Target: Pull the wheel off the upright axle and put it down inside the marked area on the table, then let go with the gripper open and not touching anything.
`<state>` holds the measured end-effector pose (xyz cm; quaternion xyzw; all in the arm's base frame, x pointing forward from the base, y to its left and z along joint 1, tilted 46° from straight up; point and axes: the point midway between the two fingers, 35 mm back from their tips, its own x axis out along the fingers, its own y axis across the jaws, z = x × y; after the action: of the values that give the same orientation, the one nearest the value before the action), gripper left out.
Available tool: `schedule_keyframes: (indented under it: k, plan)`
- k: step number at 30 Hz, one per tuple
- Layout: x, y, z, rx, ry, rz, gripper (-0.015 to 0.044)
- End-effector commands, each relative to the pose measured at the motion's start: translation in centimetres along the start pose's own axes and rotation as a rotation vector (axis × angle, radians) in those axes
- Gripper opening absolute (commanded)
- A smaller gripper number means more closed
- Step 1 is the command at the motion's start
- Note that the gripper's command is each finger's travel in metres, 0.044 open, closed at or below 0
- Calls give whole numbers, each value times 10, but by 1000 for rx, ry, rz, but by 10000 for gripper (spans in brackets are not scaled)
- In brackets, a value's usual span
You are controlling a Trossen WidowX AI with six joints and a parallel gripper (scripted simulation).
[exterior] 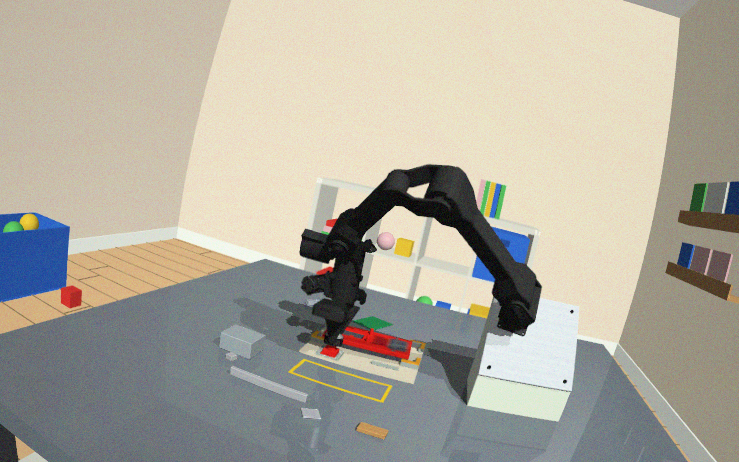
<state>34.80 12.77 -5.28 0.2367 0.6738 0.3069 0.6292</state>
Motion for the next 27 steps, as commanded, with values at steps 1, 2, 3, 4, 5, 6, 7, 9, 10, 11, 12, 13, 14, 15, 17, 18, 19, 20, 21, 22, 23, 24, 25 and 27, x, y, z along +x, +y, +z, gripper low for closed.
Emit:
schedule_keyframes:
  k: [1, 2, 3, 4, 5, 6, 7, 9, 10, 11, 12, 13, 14, 15, 17, 18, 19, 20, 21, 22, 23, 24, 25, 27]
  plan:
    - [-5, -1, 1, 3, -6, 0, 0]
    - [-6, -1, 1, 3, -6, 0, 0]
    - [-6, -1, 1, 3, -7, 0, 0]
    - [-6, -1, 1, 3, -7, 0, 0]
    - [-7, -1, 1, 3, -7, 0, 0]
    - [-7, -1, 1, 3, -7, 0, 0]
    - [-7, -1, 1, 3, -7, 0, 0]
    - [-8, -1, 1, 3, -7, 0, 0]
    - [-8, -1, 1, 3, -7, 0, 0]
    - [-9, -1, 1, 4, -7, 0, 0]
    - [-9, -1, 1, 4, -7, 0, 0]
    - [-9, -1, 1, 4, -7, 0, 0]
    - [-10, -1, 1, 4, -8, 0, 0]
    - [-10, -1, 1, 4, -8, 0, 0]
    - [-11, -1, 1, 4, -8, 0, 0]
    - [-11, -1, 1, 4, -8, 0, 0]
    - [-11, -1, 1, 4, -8, 0, 0]
    - [-12, -1, 1, 4, -8, 0, 0]
    - [-12, -1, 1, 4, -8, 0, 0]
    - [-12, -1, 1, 4, -8, 0, 0]
    - [-13, -1, 1, 4, -8, 0, 0]
    - [-13, -1, 1, 4, -8, 0, 0]
    - [-13, -1, 1, 4, -9, 1, 0]
    - [-14, -1, 1, 4, -9, 1, 0]
